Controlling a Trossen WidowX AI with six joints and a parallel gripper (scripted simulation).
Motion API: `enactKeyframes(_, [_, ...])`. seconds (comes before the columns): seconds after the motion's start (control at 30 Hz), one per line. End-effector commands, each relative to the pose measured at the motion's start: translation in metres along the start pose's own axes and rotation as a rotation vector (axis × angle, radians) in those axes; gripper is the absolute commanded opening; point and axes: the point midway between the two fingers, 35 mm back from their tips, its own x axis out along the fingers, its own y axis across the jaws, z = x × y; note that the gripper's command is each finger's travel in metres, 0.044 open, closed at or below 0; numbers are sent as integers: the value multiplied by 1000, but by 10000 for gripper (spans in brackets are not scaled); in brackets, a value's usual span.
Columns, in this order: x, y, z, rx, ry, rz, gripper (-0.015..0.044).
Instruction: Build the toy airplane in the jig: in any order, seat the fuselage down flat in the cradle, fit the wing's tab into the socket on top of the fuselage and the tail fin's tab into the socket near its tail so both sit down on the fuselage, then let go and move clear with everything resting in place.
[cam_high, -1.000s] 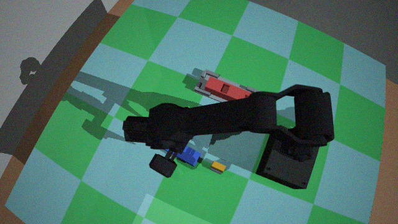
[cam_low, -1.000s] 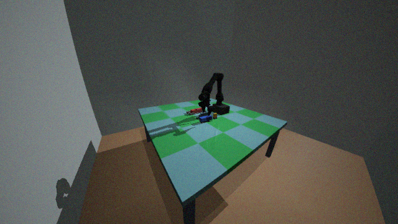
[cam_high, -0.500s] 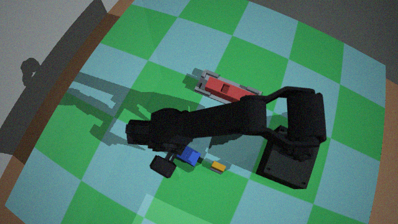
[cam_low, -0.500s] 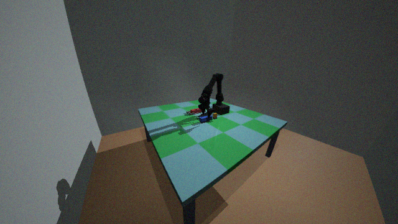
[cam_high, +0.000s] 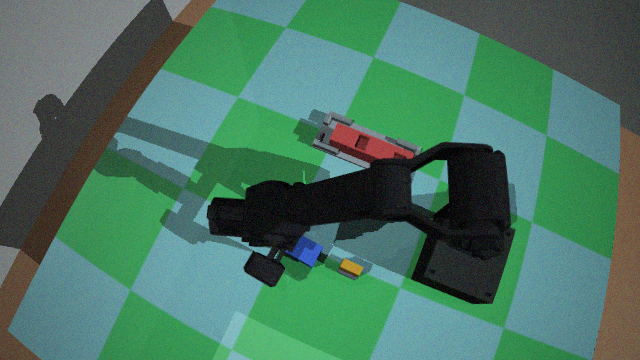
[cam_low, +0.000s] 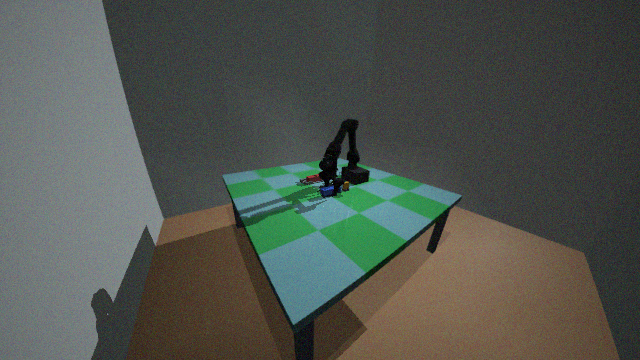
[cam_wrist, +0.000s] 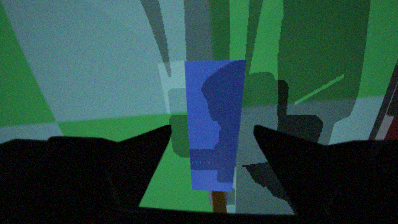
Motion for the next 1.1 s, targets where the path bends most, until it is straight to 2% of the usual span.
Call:
enactKeyframes(0.0, [7,0,-1,5,0,-1,440])
enactKeyframes(0.07, [8,0,-1,5,1,-1,440])
enactKeyframes(0.37, [8,0,-1,5,1,-1,204])
enactKeyframes(0.63, [8,0,-1,5,1,-1,150])
enactKeyframes(0.83, [0,4,5,-6,-28,18,0])
enactKeyframes(1.07, [-15,8,11,-14,-50,32,0])
